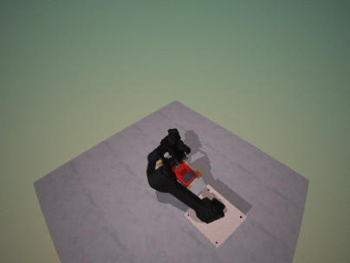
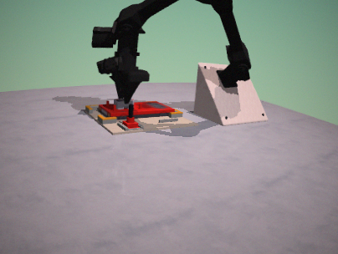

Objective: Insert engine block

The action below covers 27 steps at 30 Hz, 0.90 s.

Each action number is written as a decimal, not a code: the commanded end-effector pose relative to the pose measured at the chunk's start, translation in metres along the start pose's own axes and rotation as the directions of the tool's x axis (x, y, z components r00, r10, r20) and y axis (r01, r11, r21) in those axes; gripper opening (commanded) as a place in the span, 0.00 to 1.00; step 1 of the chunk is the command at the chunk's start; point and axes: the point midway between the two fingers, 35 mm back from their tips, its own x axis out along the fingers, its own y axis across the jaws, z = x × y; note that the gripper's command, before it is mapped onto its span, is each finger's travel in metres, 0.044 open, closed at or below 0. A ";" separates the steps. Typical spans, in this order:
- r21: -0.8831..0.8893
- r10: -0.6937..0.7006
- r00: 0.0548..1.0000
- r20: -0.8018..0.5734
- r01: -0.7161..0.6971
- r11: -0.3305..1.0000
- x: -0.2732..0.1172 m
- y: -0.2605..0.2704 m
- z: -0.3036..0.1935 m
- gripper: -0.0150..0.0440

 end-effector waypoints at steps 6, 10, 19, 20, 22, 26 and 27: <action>0.000 0.000 1.000 0.000 0.000 1.000 0.000 0.000 0.000 0.93; 0.000 0.000 1.000 0.000 0.000 1.000 0.000 0.000 0.000 1.00; 0.001 0.000 1.000 0.000 0.000 1.000 -0.003 0.000 0.000 1.00; 0.003 0.003 1.000 0.002 -0.003 1.000 -0.011 0.000 -0.001 1.00; 0.003 0.004 1.000 0.002 -0.004 1.000 -0.014 0.000 -0.001 1.00; 0.003 0.004 1.000 0.002 -0.004 1.000 -0.014 0.000 -0.001 1.00; 0.003 0.004 1.000 0.002 -0.004 1.000 -0.014 0.000 -0.001 0.96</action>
